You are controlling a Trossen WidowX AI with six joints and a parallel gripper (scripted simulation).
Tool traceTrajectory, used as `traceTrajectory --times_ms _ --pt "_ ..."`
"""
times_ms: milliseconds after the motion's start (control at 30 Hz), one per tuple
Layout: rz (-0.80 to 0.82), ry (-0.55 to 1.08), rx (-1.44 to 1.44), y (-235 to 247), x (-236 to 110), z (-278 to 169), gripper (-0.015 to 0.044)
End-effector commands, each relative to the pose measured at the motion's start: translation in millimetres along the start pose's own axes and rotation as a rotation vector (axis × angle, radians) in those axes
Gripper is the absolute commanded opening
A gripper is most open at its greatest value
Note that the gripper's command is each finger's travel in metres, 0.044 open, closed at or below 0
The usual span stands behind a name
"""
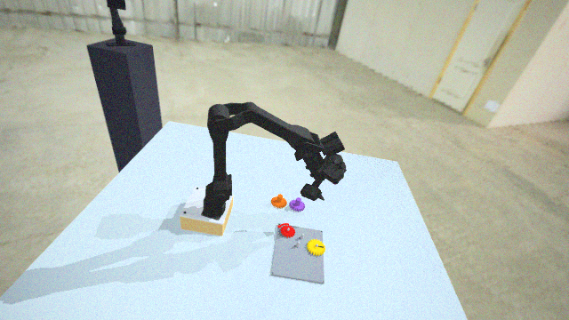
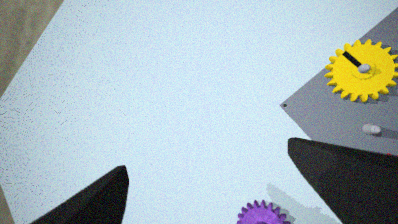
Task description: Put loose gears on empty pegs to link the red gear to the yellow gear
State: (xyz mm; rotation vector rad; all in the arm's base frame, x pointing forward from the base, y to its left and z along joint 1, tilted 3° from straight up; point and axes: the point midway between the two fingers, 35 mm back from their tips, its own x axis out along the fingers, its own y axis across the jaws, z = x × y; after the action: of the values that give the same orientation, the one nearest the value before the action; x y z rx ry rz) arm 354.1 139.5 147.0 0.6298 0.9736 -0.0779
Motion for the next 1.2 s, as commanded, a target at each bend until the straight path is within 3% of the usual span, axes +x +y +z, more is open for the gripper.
traceTrajectory --times_ms 0,167,233,1167 --pt "-0.179 0.165 0.125 -1 27 -50 0.044" --pt "-0.486 0.289 0.262 -13 49 -117 0.044" --pt "-0.529 0.295 0.276 -20 47 -127 0.044" --pt "-0.529 0.295 0.276 -38 75 -139 0.044"
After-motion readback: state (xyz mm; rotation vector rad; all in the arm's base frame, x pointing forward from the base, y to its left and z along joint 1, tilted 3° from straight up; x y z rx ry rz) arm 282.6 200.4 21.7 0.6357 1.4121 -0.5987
